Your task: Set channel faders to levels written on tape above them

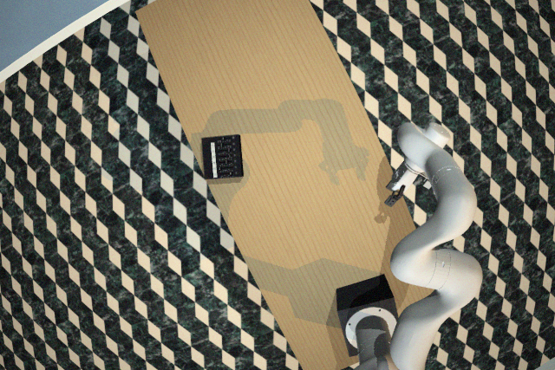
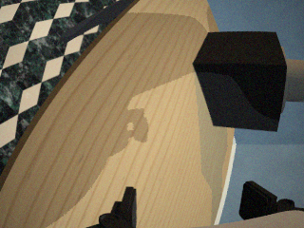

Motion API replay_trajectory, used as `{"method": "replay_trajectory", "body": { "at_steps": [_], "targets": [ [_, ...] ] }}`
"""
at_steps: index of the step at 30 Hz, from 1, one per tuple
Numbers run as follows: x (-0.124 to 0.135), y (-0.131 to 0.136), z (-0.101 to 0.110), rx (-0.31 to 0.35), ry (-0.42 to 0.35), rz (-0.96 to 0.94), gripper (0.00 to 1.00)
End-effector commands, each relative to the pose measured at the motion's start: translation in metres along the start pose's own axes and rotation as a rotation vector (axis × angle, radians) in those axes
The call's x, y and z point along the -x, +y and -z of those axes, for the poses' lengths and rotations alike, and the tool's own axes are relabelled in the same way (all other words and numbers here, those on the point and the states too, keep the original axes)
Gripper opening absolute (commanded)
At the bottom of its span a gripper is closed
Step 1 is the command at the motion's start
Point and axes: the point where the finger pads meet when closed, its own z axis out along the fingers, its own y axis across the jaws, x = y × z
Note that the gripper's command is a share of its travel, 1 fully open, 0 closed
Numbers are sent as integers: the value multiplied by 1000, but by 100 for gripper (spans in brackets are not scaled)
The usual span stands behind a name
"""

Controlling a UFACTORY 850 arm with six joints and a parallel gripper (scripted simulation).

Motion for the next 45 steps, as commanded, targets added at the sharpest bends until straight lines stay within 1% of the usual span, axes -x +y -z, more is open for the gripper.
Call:
{"method": "replay_trajectory", "body": {
  "at_steps": [1, 3, 4, 5, 6, 9, 10, 13, 14, 16, 18, 19, 20, 21, 22, 23, 24, 26, 27, 28, 30, 32, 33, 34, 36, 37, 38, 40, 41, 43, 44, 45],
  "targets": [
    [61, -15, 15, -123, 97, 59, 100],
    [61, -15, 15, -123, 97, 59, 100],
    [94, -17, 19, -211, 159, 116, 100],
    [106, -17, 21, -211, 159, 116, 100],
    [110, -18, 22, -211, 159, 116, 100],
    [110, -18, 22, -211, 159, 116, 100],
    [162, -17, 26, -299, 215, 180, 100],
    [163, -17, 26, -299, 215, 180, 100],
    [195, -14, 26, -385, 265, 250, 100],
    [218, -11, 26, -385, 265, 250, 100],
    [218, -11, 26, -385, 265, 250, 100],
    [257, -4, 24, -466, 306, 323, 100],
    [268, -2, 24, -466, 306, 323, 100],
    [274, -1, 23, -466, 306, 323, 100],
    [274, -1, 23, -466, 306, 323, 100],
    [300, 6, 20, -542, 340, 398, 100],
    [314, 10, 19, -542, 340, 398, 100],
    [314, 10, 19, -542, 340, 398, 100],
    [328, 13, 17, -542, 340, 398, 100],
    [360, 25, 11, -611, 365, 473, 100],
    [377, 30, 8, -611, 365, 473, 100],
    [380, 31, 8, -611, 365, 473, 100],
    [416, 46, -1, -672, 384, 545, 100],
    [427, 51, -4, -672, 384, 545, 100],
    [429, 51, -4, -672, 384, 545, 100],
    [456, 66, -13, -725, 396, 613, 100],
    [468, 71, -17, -725, 396, 613, 100],
    [471, 73, -17, -725, 396, 613, 100],
    [500, 90, -28, -769, 403, 675, 100],
    [500, 90, -28, -769, 403, 675, 100],
    [508, 94, -31, -769, 403, 675, 100],
    [537, 113, -43, -806, 406, 728, 100]
  ]
}}
